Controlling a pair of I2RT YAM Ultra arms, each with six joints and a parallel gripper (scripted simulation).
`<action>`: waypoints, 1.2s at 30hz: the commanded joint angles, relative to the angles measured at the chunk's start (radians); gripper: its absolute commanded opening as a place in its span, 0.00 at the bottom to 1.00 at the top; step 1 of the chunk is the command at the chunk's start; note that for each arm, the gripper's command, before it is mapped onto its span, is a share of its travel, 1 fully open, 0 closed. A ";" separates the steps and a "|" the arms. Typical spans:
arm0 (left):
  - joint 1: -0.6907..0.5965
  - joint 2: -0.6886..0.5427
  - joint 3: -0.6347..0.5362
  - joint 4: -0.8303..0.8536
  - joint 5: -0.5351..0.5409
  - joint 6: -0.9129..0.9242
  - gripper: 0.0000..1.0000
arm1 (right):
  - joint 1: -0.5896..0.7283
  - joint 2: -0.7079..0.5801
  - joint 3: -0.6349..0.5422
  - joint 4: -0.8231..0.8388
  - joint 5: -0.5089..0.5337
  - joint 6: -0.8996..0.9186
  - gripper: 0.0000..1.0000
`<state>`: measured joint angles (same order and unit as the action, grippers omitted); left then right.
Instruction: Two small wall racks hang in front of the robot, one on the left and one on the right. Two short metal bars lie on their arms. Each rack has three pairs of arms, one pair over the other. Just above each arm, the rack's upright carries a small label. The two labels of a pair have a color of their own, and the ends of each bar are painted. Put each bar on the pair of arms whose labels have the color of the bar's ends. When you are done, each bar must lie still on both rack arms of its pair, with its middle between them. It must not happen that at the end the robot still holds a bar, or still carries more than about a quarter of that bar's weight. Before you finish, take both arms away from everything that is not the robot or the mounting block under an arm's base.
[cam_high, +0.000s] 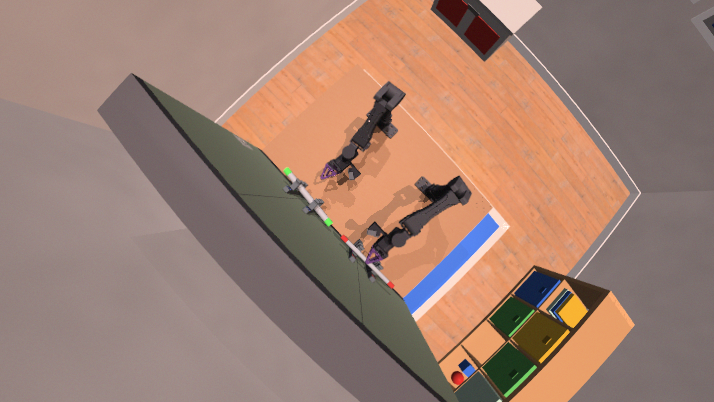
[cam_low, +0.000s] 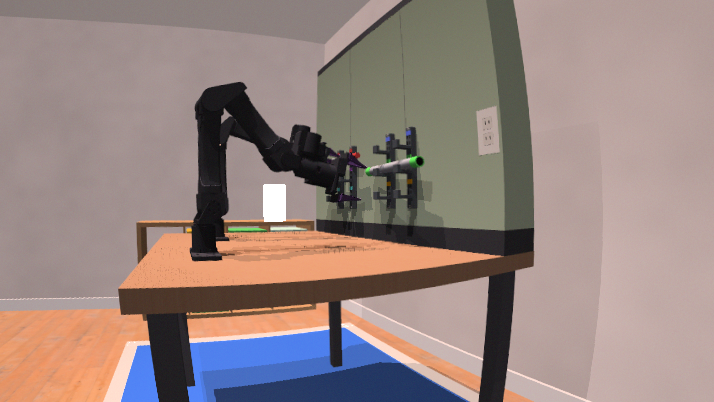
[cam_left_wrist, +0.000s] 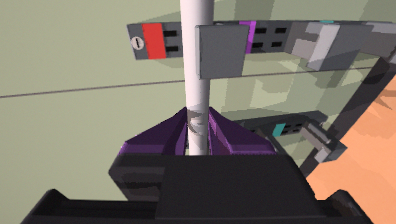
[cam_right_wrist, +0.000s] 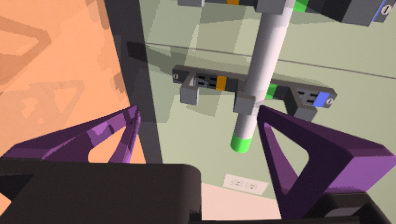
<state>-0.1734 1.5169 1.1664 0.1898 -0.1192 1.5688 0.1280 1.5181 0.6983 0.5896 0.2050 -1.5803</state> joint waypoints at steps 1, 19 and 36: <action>-0.010 -0.015 0.010 0.070 -0.005 -0.002 0.00 | 0.007 -0.035 0.005 0.001 0.006 0.013 1.00; -0.010 -0.013 0.013 0.067 -0.005 -0.002 0.34 | 0.007 -0.035 0.005 -0.003 0.008 0.013 1.00; -0.010 -0.012 0.015 0.066 -0.005 -0.002 0.67 | 0.007 -0.035 0.005 -0.007 0.009 0.013 1.00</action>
<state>-0.1734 1.5166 1.1664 0.2222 -0.1207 1.5692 0.1280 1.5181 0.6983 0.5819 0.2085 -1.5803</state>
